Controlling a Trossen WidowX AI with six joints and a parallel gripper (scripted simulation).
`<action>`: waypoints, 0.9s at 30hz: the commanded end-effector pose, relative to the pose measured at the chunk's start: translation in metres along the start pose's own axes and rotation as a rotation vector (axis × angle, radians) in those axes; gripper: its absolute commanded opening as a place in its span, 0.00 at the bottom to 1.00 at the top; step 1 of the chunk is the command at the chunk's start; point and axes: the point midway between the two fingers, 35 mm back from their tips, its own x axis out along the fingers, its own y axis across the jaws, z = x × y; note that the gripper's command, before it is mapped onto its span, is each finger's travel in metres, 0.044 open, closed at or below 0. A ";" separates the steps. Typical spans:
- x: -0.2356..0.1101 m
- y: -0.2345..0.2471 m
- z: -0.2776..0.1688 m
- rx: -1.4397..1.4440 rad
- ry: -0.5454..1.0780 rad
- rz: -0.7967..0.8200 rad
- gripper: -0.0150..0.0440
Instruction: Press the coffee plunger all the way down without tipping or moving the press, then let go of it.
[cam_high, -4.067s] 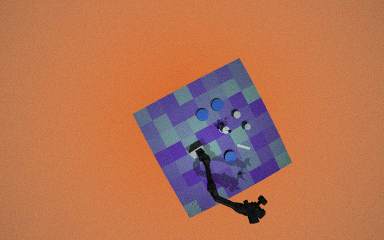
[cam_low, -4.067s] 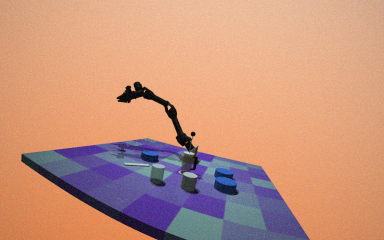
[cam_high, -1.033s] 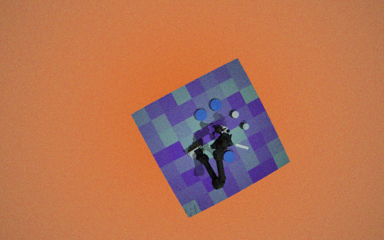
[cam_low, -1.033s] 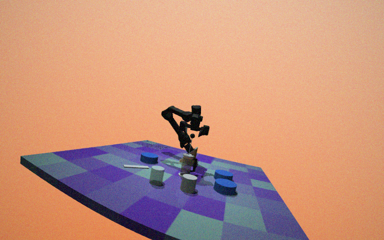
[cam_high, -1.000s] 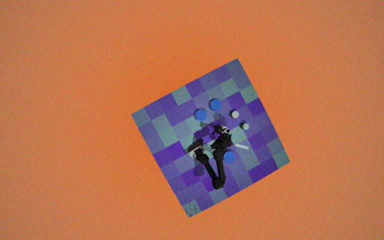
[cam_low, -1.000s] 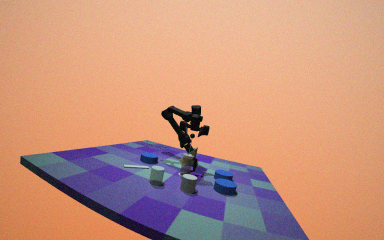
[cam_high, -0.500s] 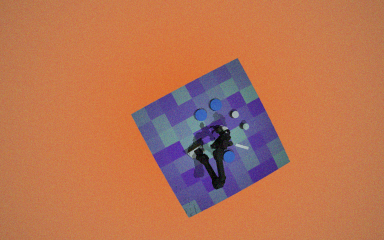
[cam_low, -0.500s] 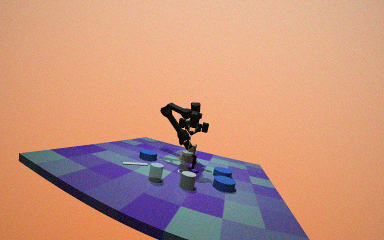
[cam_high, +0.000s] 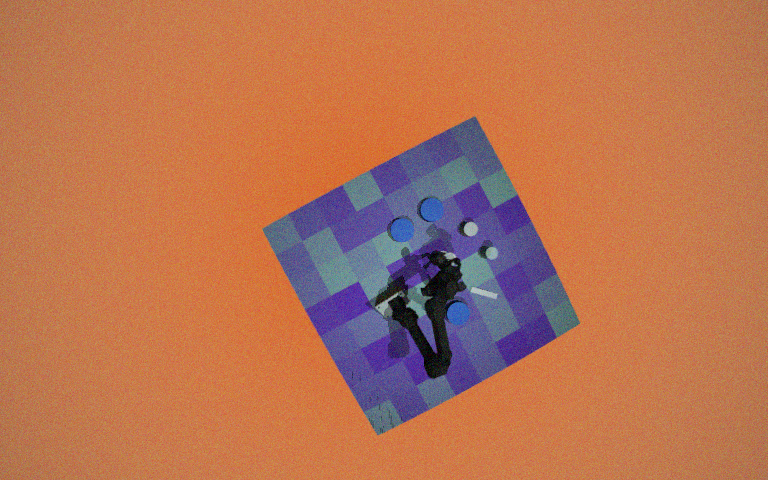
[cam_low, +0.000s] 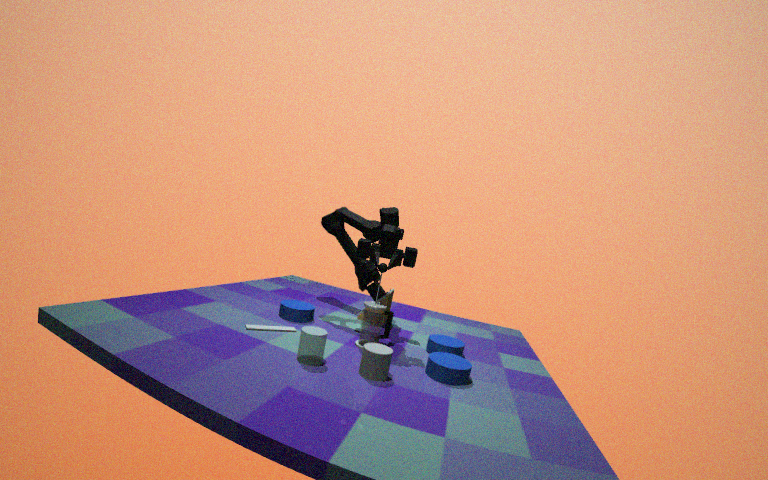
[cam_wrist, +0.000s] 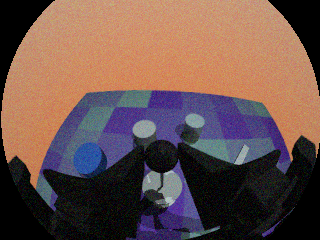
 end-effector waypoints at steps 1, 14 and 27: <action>0.009 0.004 -0.016 -0.013 0.027 0.006 0.45; 0.022 0.005 -0.033 -0.013 0.029 0.008 0.45; 0.035 0.005 -0.051 -0.013 0.028 0.008 0.45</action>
